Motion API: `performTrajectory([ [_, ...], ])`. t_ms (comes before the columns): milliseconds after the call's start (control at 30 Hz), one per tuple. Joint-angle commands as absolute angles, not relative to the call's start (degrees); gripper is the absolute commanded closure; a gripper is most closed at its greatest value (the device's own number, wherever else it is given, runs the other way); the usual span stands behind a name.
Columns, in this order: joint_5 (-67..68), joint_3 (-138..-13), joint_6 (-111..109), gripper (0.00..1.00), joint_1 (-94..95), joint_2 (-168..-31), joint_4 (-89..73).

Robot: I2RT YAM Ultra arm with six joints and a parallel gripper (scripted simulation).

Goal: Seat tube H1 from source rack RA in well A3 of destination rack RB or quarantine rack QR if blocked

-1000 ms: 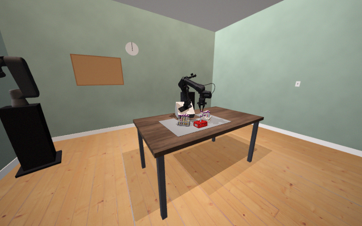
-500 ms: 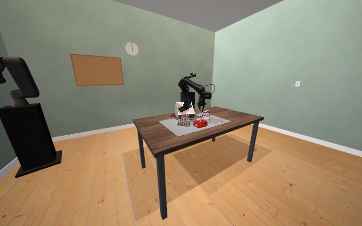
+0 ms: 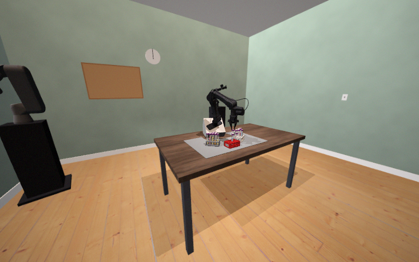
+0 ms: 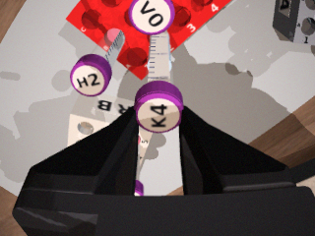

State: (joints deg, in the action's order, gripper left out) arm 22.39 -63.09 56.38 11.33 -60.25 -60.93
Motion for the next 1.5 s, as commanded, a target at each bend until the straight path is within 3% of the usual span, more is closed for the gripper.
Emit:
performTrajectory([
  [0,22.3,-62.5,55.4,1.0,10.8,-59.5,-59.7],
  [1467,21.3,-58.7,53.1,1.0,8.3,-61.7,-54.7],
])
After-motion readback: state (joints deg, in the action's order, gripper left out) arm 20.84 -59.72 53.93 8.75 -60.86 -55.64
